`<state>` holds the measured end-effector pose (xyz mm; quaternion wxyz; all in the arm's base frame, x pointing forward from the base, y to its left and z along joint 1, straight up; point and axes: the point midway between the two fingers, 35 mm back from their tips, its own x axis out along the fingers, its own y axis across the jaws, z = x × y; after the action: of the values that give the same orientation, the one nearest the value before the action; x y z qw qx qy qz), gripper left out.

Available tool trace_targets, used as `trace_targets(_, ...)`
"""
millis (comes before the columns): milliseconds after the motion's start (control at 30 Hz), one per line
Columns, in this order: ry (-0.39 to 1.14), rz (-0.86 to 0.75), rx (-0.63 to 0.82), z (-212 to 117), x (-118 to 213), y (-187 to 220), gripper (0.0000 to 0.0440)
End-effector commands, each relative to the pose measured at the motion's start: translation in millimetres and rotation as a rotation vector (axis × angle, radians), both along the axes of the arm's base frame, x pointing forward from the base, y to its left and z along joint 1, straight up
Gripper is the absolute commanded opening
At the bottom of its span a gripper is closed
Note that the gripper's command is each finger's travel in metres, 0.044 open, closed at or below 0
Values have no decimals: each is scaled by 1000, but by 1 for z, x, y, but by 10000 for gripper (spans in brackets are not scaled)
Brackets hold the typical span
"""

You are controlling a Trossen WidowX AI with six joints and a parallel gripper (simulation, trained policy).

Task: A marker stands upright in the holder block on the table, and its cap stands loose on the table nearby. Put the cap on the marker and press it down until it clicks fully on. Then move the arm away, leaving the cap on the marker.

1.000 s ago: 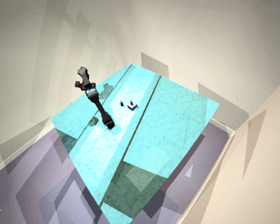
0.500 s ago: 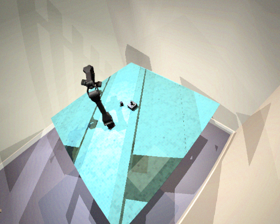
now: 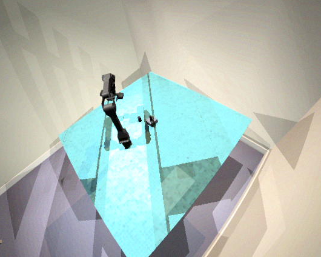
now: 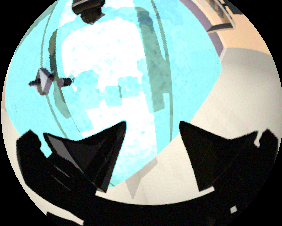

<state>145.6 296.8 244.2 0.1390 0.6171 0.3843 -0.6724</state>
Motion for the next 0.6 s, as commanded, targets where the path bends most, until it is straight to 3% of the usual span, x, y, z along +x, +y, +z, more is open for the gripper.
trace_targets(0, -10, -23, -19, -2, 12, -10, 311)
trace_targets(567, -58, -134, -63, -9, 60, -46, 310)
